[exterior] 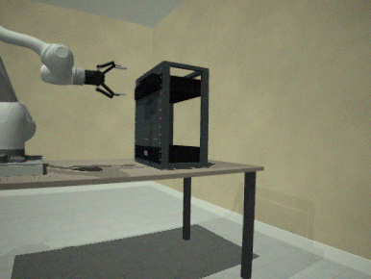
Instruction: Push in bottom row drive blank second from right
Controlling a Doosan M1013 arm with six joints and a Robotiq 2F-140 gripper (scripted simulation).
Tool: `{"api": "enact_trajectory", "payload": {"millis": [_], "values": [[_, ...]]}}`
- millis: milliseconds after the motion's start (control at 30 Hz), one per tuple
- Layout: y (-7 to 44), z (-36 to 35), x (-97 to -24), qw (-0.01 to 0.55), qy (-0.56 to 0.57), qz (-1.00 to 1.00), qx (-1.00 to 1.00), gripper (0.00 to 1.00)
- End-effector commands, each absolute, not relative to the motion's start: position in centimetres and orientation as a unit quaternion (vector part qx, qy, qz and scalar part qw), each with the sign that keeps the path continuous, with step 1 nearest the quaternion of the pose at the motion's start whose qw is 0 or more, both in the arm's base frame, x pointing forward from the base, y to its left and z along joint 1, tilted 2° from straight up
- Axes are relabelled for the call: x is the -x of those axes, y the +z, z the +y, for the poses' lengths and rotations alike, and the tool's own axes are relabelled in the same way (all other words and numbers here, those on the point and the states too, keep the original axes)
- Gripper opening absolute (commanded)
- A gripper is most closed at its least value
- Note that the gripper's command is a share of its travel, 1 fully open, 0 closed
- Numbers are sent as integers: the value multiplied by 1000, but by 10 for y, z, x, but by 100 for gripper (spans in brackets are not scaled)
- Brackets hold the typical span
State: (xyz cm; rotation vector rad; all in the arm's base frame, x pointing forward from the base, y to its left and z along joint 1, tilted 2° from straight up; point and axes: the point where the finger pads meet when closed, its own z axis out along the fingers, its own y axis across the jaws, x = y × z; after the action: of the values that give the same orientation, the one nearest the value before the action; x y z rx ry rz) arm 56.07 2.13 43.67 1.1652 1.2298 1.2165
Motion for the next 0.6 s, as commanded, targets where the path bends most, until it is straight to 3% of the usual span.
{"api": "enact_trajectory", "payload": {"millis": [0, 567], "values": [[437, 21, -561, 504, 504, 509, -483, 100], [439, 15, -567, 504, 504, 509, -482, 100]]}}
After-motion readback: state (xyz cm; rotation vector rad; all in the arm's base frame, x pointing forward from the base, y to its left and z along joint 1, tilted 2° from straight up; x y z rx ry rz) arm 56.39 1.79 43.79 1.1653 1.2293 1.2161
